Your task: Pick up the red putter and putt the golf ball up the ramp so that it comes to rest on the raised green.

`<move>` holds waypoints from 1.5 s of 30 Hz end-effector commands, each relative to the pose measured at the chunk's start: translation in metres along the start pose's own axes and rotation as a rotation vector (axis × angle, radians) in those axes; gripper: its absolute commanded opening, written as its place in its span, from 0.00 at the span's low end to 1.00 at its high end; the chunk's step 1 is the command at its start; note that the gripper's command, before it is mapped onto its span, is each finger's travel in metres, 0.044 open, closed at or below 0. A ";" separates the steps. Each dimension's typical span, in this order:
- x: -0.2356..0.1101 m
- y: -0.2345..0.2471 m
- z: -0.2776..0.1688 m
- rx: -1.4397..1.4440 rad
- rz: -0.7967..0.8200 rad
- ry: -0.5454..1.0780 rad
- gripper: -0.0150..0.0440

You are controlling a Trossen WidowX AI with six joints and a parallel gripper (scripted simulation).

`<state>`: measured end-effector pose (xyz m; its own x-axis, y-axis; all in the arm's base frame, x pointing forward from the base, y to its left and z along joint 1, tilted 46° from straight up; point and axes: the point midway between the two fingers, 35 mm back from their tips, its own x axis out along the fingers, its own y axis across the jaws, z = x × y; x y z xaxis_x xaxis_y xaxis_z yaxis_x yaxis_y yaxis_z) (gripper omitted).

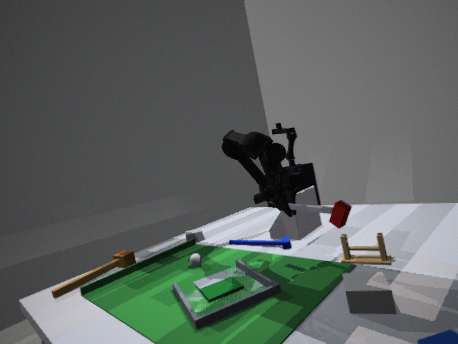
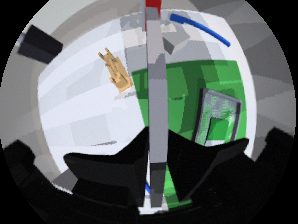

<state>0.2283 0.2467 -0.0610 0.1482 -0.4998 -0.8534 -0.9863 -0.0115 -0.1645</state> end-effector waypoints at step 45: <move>-0.065 -0.056 -0.303 1.588 -0.240 0.108 0.25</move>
<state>0.2579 0.0318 0.1430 0.2063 -0.6581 -0.7241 0.0359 0.7446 -0.6665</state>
